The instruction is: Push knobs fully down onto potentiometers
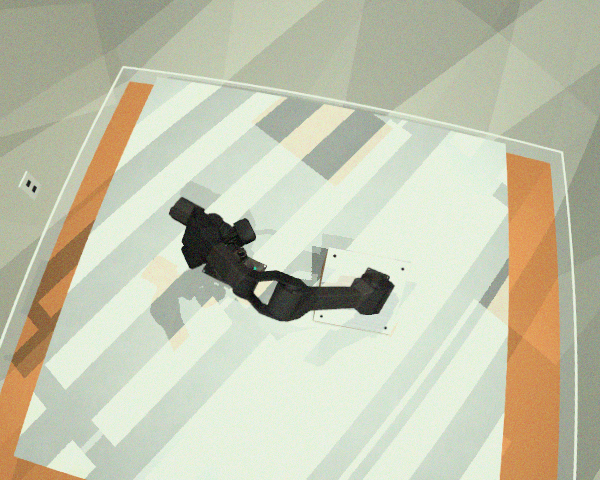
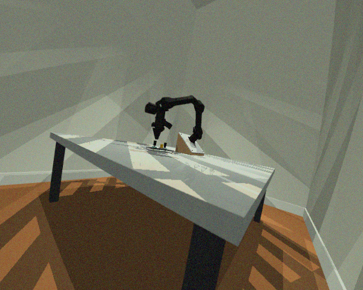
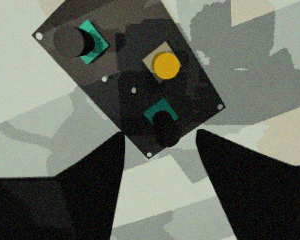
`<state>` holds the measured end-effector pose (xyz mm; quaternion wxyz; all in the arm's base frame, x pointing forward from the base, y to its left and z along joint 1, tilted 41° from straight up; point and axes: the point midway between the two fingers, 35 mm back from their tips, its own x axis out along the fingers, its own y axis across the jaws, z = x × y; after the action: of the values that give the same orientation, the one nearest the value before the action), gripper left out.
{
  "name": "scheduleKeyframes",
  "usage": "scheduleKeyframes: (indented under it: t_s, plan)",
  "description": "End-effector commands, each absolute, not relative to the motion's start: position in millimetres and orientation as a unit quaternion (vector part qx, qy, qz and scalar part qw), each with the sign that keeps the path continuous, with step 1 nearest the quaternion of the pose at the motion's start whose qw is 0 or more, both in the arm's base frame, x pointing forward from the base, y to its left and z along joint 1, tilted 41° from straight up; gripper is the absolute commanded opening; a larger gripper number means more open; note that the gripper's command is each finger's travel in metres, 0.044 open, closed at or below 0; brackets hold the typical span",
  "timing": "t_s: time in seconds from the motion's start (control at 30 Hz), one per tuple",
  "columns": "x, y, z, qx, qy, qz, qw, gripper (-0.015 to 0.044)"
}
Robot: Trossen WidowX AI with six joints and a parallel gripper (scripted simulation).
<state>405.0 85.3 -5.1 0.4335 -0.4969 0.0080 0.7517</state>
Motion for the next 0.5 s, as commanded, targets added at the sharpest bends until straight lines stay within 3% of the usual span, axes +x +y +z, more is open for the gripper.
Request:
scheduleKeyframes:
  t_s: [0.0, 0.13, 0.47]
  plan:
    - [380.8, 72.4, 2.6, -0.498, 0.010, 0.751, 0.434, 0.0341]
    - [342.4, 59.2, 10.3, -0.498, 0.011, 0.751, 0.433, 0.0440]
    - [240.3, 43.7, 16.1, -0.499, 0.010, 0.751, 0.434, 0.0440]
